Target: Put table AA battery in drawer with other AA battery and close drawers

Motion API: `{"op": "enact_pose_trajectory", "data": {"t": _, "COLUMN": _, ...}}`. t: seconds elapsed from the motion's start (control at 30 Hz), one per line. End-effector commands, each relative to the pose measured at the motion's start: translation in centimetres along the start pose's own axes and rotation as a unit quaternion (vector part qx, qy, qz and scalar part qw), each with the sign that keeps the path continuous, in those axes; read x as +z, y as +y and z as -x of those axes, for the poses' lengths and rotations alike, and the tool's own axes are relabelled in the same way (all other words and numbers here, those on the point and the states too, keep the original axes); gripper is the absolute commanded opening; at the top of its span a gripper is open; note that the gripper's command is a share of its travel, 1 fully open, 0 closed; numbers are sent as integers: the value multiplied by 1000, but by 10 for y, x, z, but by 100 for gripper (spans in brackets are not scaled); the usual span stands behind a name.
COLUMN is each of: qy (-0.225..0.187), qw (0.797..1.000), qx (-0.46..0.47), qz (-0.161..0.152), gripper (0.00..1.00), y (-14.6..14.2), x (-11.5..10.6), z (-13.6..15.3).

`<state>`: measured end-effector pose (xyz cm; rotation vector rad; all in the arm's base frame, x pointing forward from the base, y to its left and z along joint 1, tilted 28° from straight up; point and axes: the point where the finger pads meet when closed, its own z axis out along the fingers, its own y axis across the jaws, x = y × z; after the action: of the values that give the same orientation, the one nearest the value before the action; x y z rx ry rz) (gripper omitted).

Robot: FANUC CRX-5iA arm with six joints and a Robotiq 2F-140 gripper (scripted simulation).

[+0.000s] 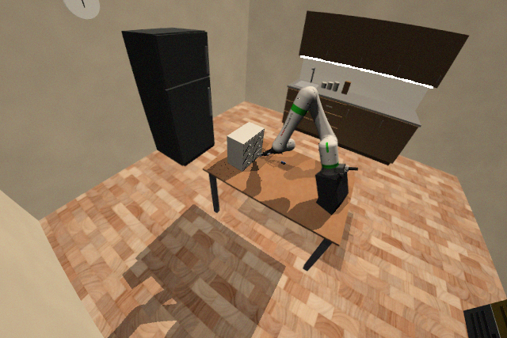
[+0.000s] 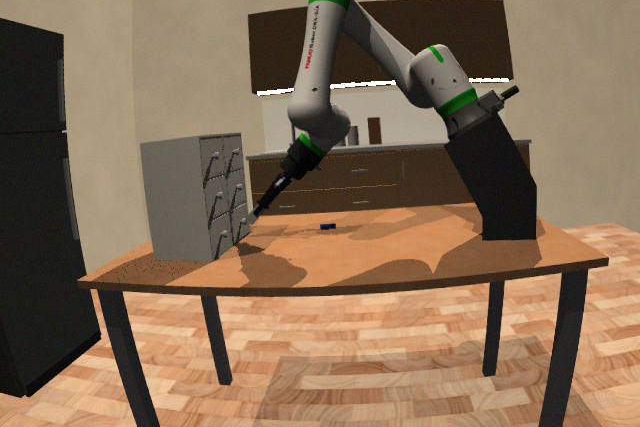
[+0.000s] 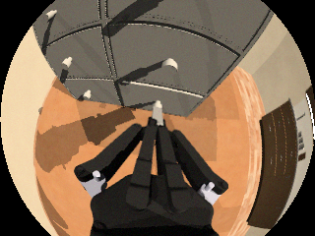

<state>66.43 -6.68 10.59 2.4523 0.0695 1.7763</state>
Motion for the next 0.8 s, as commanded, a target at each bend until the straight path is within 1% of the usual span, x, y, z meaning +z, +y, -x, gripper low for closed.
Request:
{"op": "enact_pose_trajectory", "data": {"t": 0.0, "qy": 0, "qw": 1000, "qx": 0, "qz": 0, "gripper": 0, "y": 0, "x": 0, "z": 0}}
{"op": "enact_pose_trajectory", "data": {"t": 0.2, "qy": 0, "qw": 1000, "qx": 0, "qz": 0, "gripper": 0, "y": 0, "x": -5, "z": 4}}
{"op": "enact_pose_trajectory", "data": {"t": 0.47, "qy": 0, "qw": 1000, "qx": 0, "qz": 0, "gripper": 0, "y": 0, "x": -30, "z": 30}}
{"op": "enact_pose_trajectory", "data": {"t": 0.77, "qy": 0, "qw": 1000, "qx": 0, "qz": 0, "gripper": 0, "y": 0, "x": -36, "z": 35}}
